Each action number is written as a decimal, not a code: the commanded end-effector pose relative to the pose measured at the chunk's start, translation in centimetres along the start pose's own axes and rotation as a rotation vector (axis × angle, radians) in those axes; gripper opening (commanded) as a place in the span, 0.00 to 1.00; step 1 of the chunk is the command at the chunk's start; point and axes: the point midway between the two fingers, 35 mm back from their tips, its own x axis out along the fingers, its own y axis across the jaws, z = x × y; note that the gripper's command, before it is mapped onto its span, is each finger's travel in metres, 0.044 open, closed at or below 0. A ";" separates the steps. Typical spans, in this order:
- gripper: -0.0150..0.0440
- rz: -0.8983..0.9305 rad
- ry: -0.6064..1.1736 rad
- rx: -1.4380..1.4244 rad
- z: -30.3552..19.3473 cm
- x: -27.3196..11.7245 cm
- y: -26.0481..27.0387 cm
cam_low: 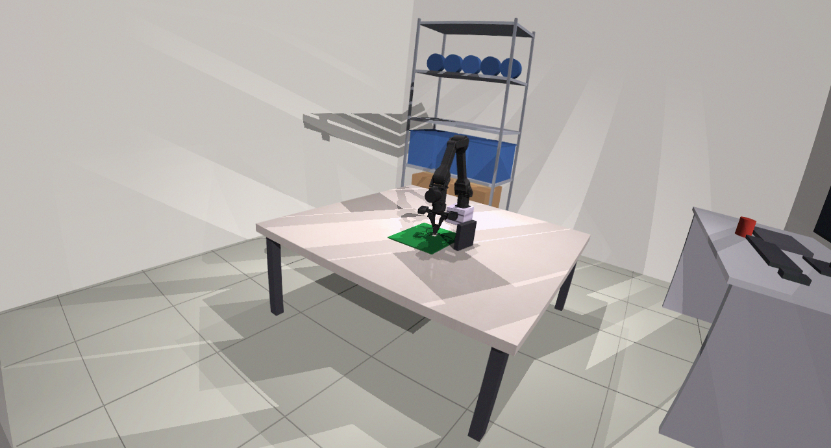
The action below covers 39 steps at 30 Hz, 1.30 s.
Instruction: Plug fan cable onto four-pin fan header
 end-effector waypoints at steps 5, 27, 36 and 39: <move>0.25 0.003 -0.002 -0.004 0.1 0.6 0.0; 0.69 0.002 -0.001 -0.003 -0.1 -3.6 0.0; 0.69 0.003 -0.004 -0.004 3.4 -5.3 0.8; 0.69 0.003 -0.007 -0.004 7.5 -5.4 1.3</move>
